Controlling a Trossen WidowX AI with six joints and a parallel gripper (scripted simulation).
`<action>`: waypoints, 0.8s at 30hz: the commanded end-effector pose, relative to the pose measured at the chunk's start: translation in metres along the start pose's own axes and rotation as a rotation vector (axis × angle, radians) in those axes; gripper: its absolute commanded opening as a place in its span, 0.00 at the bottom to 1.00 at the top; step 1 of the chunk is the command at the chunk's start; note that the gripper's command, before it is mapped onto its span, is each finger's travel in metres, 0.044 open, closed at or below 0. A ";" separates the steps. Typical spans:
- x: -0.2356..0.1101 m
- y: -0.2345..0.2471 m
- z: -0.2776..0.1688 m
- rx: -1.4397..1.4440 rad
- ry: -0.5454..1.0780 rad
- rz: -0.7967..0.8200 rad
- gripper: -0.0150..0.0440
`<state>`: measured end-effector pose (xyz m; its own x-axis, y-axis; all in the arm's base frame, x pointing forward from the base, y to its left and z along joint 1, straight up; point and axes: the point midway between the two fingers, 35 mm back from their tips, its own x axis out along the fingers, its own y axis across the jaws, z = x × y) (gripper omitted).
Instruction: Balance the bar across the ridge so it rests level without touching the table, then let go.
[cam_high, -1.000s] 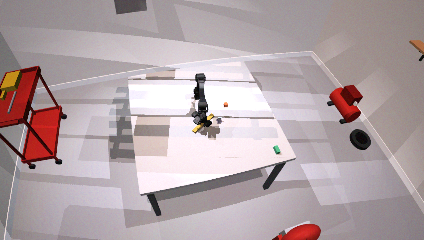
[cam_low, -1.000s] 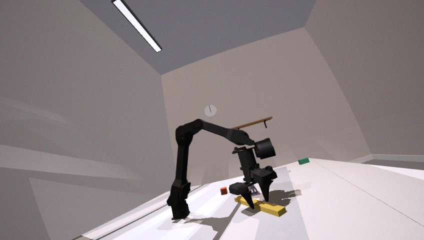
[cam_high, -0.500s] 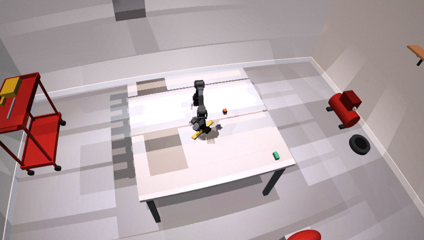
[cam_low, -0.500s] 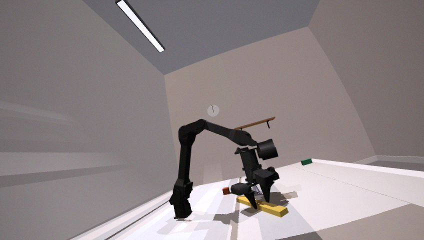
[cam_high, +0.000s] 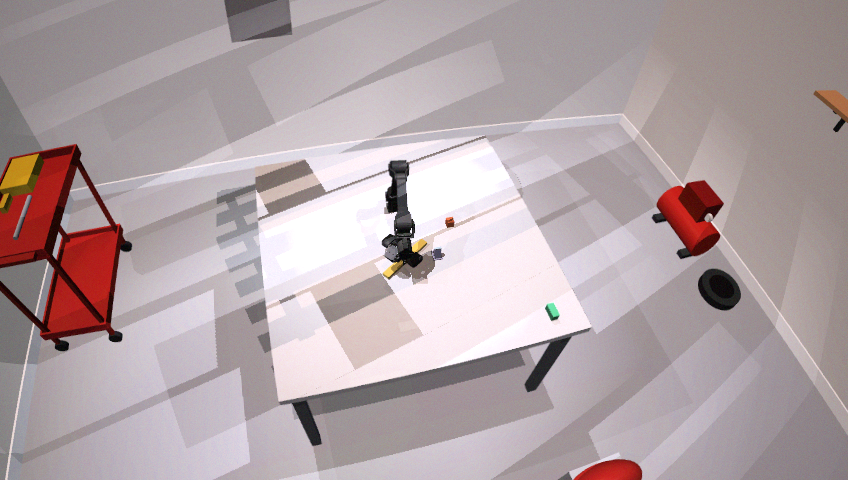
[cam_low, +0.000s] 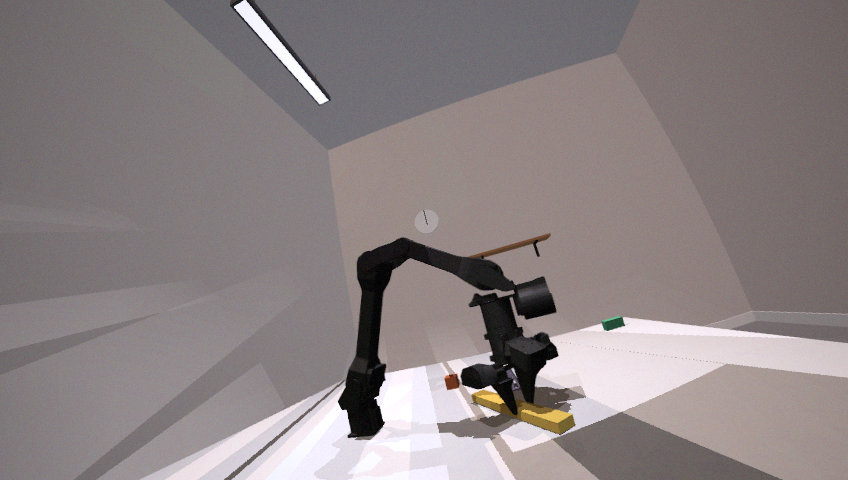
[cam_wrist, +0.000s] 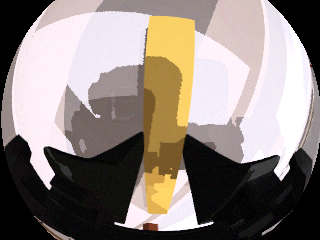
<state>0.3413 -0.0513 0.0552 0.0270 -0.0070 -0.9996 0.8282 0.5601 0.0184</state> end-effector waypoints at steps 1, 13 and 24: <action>-0.010 0.002 0.002 -0.001 -0.005 0.006 0.25; -0.041 0.004 0.003 -0.003 -0.004 0.006 0.25; -0.069 0.003 0.003 -0.004 -0.003 0.006 0.25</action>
<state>0.3441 -0.0517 0.1131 0.0239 -0.0066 -0.9997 0.8283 0.5601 0.0161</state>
